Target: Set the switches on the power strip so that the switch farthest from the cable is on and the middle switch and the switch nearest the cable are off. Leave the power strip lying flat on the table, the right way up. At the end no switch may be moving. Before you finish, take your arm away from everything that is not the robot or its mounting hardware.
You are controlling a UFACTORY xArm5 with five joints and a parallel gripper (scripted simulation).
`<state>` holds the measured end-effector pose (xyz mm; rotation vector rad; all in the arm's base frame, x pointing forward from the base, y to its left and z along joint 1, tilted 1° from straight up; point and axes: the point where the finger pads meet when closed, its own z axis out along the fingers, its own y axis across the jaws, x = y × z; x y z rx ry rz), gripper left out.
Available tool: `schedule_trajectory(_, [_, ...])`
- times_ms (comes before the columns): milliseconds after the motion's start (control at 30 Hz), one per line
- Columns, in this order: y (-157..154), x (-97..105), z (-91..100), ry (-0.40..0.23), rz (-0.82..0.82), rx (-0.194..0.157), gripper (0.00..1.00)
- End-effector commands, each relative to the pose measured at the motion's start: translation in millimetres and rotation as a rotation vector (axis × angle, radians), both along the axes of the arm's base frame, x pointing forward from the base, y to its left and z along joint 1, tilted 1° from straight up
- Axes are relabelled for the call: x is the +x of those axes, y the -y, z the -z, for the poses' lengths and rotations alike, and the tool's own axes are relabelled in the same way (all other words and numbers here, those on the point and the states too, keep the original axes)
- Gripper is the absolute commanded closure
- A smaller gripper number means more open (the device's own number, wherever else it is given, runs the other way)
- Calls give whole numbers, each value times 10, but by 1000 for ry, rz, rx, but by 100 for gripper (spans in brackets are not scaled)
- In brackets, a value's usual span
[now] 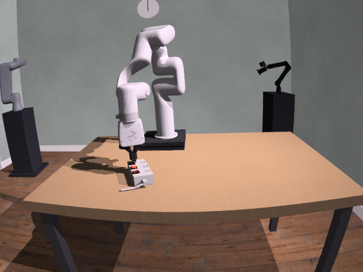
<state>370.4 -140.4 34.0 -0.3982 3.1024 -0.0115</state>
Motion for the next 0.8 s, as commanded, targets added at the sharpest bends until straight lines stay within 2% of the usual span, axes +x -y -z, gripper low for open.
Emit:
schedule_trajectory(0, [4,12,-10,3,0,-1,100])
schedule_trajectory(767, [7,11,16,3,0,-1,100])
